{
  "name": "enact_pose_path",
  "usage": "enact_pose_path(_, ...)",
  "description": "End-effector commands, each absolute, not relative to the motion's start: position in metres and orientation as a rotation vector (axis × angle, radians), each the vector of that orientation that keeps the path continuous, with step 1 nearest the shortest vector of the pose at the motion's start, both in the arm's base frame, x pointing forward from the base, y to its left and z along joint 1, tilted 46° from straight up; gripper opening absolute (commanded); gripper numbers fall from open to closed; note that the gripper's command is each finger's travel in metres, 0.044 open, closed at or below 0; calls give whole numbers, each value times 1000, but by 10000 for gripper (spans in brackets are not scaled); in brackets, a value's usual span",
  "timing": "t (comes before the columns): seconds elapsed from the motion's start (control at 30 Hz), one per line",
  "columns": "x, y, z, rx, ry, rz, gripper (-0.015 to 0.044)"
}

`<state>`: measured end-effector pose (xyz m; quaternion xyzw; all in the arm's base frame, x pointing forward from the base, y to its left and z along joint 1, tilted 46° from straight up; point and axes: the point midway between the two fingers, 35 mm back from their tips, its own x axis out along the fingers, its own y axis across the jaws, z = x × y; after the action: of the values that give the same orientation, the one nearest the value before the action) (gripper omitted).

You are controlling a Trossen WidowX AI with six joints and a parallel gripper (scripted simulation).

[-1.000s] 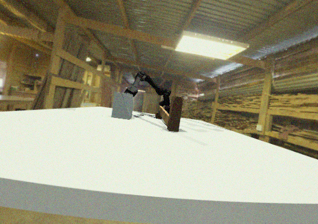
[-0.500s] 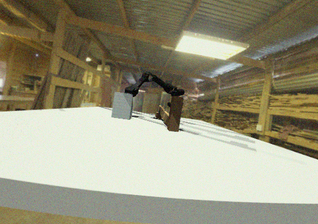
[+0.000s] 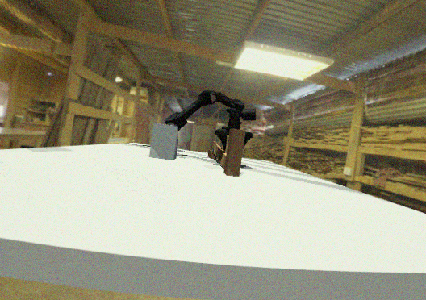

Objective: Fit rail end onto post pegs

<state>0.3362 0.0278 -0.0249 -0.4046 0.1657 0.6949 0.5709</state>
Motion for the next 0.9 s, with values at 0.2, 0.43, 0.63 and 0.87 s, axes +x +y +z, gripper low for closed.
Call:
enact_pose_path(0.2,304,-1,-44,-750,485,1656,440)
enact_pose_path(0.43,304,6,-52,-751,486,1655,440)
enact_pose_path(0.63,303,13,-59,-751,486,1655,440)
enact_pose_path(0.87,303,21,-67,-751,486,1655,440)
